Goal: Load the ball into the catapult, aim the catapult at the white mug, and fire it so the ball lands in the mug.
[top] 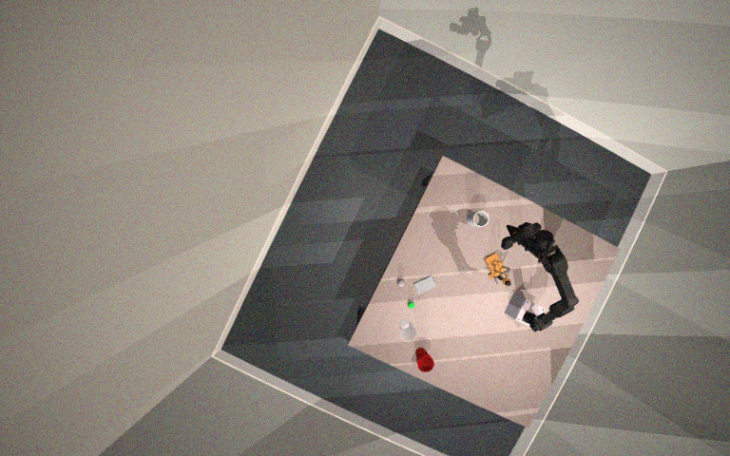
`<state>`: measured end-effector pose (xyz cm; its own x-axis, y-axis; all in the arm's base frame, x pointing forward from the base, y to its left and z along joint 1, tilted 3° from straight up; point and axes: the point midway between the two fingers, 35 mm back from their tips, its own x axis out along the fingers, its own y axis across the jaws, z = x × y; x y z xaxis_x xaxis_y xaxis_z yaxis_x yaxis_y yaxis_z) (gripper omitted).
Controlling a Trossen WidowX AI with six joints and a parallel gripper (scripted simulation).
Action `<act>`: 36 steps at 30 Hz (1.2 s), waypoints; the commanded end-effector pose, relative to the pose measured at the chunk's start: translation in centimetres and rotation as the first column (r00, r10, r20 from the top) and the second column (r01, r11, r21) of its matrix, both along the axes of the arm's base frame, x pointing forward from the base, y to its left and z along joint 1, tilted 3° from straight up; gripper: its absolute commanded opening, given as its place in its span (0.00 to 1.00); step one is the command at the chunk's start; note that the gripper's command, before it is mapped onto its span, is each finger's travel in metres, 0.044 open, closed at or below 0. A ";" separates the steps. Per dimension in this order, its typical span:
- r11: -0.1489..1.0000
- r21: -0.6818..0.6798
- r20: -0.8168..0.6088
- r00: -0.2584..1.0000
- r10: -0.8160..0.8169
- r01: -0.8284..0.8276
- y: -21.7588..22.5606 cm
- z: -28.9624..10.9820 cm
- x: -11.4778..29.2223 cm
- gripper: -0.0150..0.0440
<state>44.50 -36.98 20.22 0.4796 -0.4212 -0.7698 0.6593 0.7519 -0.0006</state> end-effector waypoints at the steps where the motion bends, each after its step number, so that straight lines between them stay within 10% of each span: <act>1: 1.000 0.003 -0.024 1.000 0.007 -0.007 0.5 -0.5 0.0 0.25; 18: 0.971 0.054 -0.373 0.897 0.237 -0.234 9.1 -7.4 -1.5 0.25; 36: 0.841 0.205 -0.703 0.522 0.483 -0.501 18.0 -13.1 -7.2 0.25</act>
